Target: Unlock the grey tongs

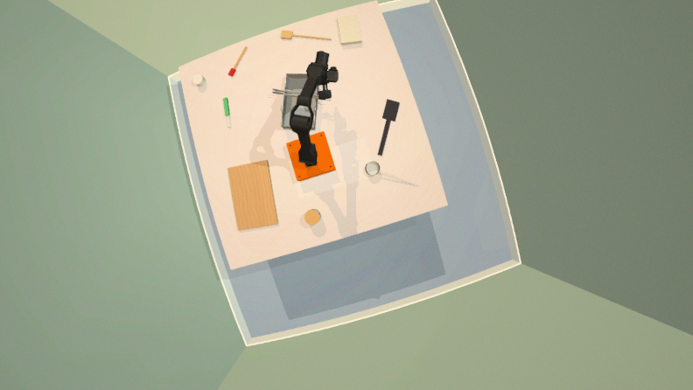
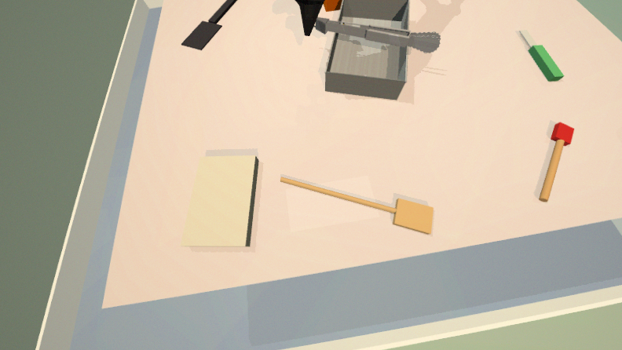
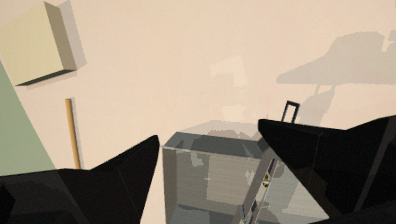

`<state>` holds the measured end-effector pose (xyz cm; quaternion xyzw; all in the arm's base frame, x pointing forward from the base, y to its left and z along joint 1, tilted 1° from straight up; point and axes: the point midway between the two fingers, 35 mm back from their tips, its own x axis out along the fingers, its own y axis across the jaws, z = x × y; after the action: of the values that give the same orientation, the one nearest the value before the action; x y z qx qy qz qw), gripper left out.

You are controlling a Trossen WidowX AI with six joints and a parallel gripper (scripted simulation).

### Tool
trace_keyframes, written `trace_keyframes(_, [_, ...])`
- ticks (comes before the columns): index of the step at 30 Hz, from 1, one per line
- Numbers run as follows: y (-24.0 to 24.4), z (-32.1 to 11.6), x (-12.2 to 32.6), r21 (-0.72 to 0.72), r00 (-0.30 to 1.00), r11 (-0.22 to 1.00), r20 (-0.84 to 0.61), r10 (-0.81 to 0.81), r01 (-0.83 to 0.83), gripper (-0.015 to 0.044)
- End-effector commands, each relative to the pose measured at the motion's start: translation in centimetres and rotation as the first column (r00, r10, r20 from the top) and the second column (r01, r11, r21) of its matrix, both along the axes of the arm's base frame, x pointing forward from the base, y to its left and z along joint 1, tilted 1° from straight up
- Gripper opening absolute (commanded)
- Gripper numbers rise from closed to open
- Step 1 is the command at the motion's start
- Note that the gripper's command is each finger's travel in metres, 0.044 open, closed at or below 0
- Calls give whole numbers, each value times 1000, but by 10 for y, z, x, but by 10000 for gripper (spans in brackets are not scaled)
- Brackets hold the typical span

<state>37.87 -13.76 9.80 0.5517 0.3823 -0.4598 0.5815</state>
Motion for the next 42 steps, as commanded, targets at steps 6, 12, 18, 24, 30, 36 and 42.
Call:
trace_keyframes(6, [83, 2, -3, 96, 995, 993, -77, -63, 71, 440])
trace_keyframes(12, [149, -10, -25, 127, 946, 959, -238, -219, 254, 440])
trace_keyframes(18, [151, -10, -26, 126, 943, 957, -245, -226, 263, 440])
trace_keyframes(24, [160, -10, -18, 127, 943, 957, -244, -226, 262, 440])
trace_keyframes(30, [160, -10, -18, 127, 943, 957, -244, -226, 262, 440])
trace_keyframes(36, [160, -19, -17, 127, 943, 957, -244, -226, 262, 440])
trace_keyframes(42, [160, -28, -16, 127, 943, 957, -244, -226, 262, 440])
